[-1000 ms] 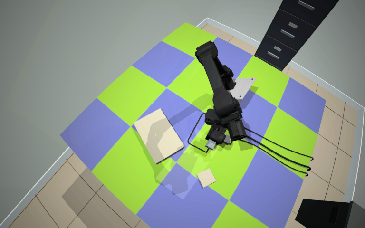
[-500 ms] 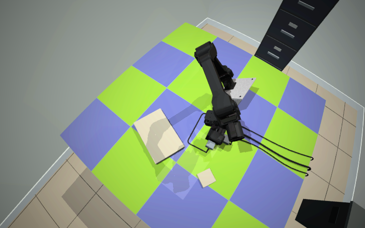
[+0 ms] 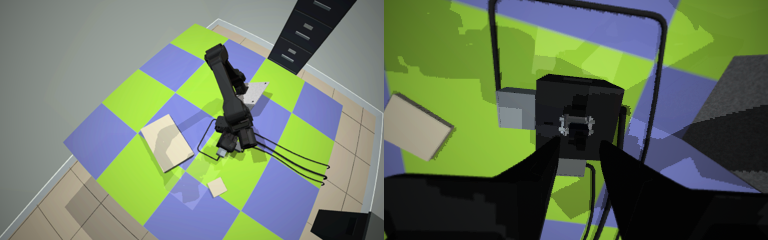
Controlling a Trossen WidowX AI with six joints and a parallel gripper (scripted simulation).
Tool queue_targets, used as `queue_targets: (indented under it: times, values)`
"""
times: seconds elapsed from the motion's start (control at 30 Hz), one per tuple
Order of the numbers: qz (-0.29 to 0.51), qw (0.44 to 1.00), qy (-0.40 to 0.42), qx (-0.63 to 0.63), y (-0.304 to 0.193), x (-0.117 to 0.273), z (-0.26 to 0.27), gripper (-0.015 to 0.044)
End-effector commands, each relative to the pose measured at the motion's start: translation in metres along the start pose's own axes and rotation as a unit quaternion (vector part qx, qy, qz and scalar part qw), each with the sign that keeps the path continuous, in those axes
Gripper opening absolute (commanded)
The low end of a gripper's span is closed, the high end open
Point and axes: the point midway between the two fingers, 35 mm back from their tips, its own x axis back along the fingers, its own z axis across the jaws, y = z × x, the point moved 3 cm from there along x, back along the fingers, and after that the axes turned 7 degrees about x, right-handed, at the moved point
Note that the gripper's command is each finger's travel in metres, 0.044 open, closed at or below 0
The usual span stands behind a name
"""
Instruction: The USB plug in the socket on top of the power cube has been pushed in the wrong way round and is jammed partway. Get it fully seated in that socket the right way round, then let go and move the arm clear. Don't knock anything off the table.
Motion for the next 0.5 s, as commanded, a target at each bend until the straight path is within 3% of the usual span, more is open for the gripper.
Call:
queue_targets:
  times: [0.0, 0.07, 0.47]
  values:
    - [0.000, 1.000, 0.001, -0.001, 0.0001, 0.0002, 0.0003, 0.0046]
    - [0.000, 1.000, 0.001, -0.001, 0.0001, 0.0002, 0.0003, 0.0000]
    - [0.000, 1.000, 0.001, -0.001, 0.0001, 0.0002, 0.0003, 0.0000]
